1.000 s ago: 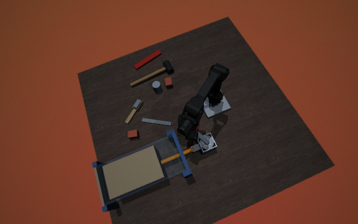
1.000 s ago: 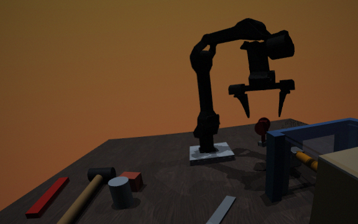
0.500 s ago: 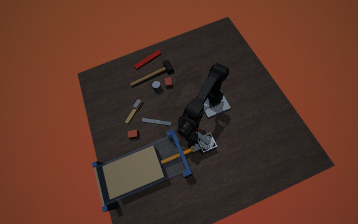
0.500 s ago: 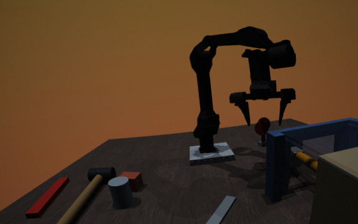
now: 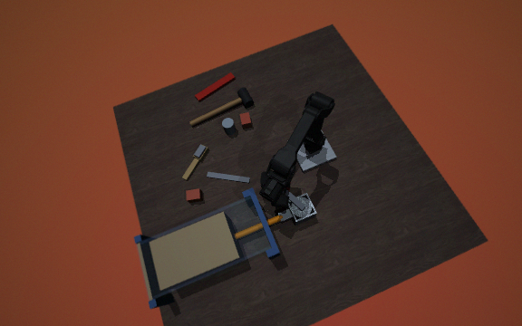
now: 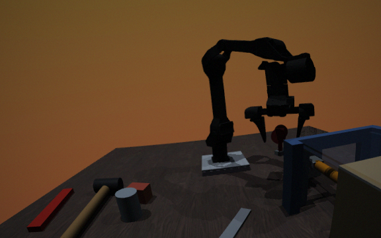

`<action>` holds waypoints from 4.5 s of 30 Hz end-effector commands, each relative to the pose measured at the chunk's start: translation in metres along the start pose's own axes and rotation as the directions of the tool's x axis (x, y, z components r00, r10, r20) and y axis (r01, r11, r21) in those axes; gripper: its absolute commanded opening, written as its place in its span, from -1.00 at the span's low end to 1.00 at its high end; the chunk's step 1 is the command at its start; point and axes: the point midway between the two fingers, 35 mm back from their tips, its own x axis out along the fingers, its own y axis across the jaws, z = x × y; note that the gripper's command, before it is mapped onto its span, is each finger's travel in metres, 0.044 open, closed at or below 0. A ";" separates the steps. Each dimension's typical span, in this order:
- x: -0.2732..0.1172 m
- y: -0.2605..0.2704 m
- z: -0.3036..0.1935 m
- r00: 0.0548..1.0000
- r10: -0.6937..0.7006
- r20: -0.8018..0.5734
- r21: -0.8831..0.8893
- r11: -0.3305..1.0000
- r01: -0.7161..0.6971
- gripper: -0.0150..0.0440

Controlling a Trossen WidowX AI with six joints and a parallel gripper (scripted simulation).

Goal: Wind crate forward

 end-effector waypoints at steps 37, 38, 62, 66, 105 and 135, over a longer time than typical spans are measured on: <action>0.010 0.000 0.000 1.000 -0.001 -0.004 -0.002 1.000 0.001 -0.49; 0.010 0.001 0.000 1.000 -0.001 -0.004 -0.002 1.000 0.001 -0.49; 0.010 0.024 0.012 1.000 0.001 -0.003 -0.002 1.000 -0.001 -0.49; 0.010 0.030 0.014 1.000 0.001 -0.003 -0.002 1.000 -0.001 -0.49; 0.009 0.089 0.012 1.000 0.005 -0.003 -0.002 1.000 -0.005 -0.49; 0.008 0.127 -0.012 1.000 0.008 -0.005 -0.002 1.000 -0.008 -0.49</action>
